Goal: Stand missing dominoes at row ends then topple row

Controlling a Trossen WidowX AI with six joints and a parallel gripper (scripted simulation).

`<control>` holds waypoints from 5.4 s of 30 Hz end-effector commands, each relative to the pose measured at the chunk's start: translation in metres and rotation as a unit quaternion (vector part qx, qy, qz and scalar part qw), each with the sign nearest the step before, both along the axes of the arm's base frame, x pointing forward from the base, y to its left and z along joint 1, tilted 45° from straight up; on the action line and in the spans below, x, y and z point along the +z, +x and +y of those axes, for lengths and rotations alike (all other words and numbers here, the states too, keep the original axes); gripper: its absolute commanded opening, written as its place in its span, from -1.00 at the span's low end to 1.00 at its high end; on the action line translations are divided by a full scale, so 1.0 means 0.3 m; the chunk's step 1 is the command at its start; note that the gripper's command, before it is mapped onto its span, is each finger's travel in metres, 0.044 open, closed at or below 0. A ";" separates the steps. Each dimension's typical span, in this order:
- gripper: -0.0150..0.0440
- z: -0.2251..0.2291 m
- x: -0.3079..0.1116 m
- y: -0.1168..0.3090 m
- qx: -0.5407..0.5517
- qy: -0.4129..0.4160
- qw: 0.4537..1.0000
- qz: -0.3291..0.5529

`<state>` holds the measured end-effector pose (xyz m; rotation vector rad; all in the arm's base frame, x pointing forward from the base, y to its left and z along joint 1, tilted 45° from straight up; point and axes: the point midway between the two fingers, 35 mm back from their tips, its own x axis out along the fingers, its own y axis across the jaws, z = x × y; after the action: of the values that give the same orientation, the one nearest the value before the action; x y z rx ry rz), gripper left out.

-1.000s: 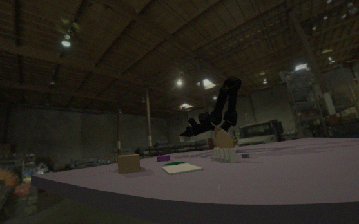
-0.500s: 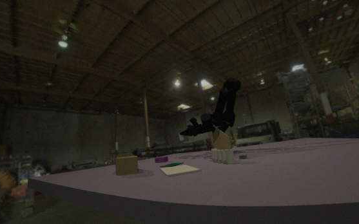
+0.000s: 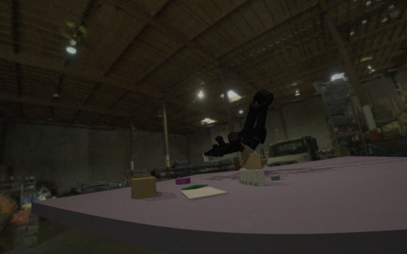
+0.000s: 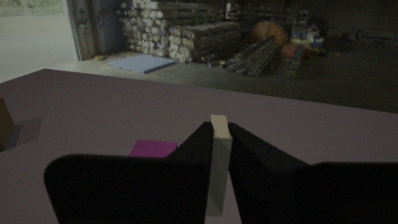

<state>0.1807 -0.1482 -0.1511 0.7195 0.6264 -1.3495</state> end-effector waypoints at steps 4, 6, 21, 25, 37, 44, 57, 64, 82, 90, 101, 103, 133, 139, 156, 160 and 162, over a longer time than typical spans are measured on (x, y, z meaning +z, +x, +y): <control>-0.42 0.058 -0.069 0.017 0.001 0.005 1.000 0.003; -0.42 0.076 -0.089 0.019 0.003 0.006 1.000 0.005; -0.42 0.195 -0.234 0.001 0.003 0.001 1.000 0.005; -0.42 0.211 -0.257 -0.006 0.002 -0.002 1.000 0.003; -0.24 0.211 -0.257 -0.006 0.002 -0.002 1.000 0.003; 0.38 0.211 -0.257 -0.006 0.002 -0.002 1.000 0.003; 1.00 0.097 -0.142 -0.004 0.004 -0.001 1.000 0.003; 1.00 0.093 -0.172 0.006 0.040 0.019 0.998 0.048; 1.00 0.058 -0.318 0.072 0.413 0.289 0.815 0.285; 1.00 0.011 -0.207 0.079 0.593 0.410 0.670 0.176; 1.00 -0.079 -0.095 0.008 0.752 0.395 0.528 0.011; 1.00 -0.079 -0.095 0.008 0.752 0.395 0.528 0.011; 1.00 0.080 -0.257 0.014 0.752 0.395 0.528 0.009; 1.00 0.104 -0.281 0.015 0.752 0.395 0.528 0.009; -0.13 0.110 -0.287 0.014 0.752 0.395 0.528 0.009; -0.13 0.110 -0.287 0.014 0.752 0.395 0.528 0.009; -0.13 0.110 -0.287 0.014 0.752 0.395 0.528 0.009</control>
<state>0.1850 -0.1163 -0.2371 0.4899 1.4172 0.6757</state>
